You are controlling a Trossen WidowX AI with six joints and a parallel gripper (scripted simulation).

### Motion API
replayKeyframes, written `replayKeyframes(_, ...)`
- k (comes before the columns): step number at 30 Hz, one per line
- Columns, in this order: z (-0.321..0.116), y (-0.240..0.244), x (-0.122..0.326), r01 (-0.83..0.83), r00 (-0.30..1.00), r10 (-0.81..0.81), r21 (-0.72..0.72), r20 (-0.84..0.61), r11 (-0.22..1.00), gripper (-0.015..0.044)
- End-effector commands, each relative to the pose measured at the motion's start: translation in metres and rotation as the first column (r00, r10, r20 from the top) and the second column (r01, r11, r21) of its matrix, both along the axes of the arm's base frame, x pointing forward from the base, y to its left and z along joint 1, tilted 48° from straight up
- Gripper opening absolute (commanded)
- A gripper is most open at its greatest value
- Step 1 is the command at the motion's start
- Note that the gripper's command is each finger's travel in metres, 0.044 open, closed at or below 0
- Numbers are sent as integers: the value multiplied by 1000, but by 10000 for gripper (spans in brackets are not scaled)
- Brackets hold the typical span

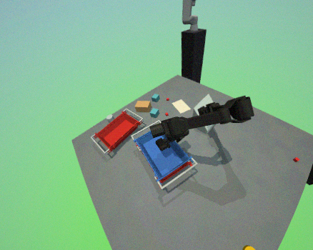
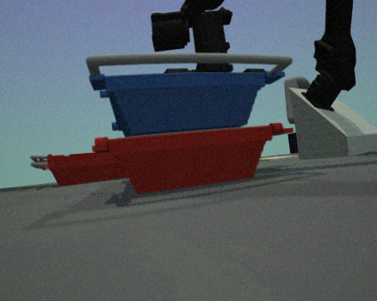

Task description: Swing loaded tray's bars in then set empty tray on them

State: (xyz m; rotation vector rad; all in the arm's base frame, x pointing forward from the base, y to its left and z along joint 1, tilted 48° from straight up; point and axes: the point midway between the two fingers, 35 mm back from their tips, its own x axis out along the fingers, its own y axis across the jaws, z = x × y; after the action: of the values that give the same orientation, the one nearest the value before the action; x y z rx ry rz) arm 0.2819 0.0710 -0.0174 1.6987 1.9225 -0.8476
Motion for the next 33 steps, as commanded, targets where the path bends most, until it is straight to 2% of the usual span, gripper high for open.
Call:
replayKeyframes(1,0,0,-1,1,1000,-1,-1,-4,1000,323)
replayKeyframes(9,0,0,-1,1,1000,-1,-1,-4,1000,440)
replayKeyframes(19,6,-8,4,1,1000,-1,-3,0,1000,440)
replayKeyframes(33,67,-73,17,2,1000,-2,-7,-4,1000,440)
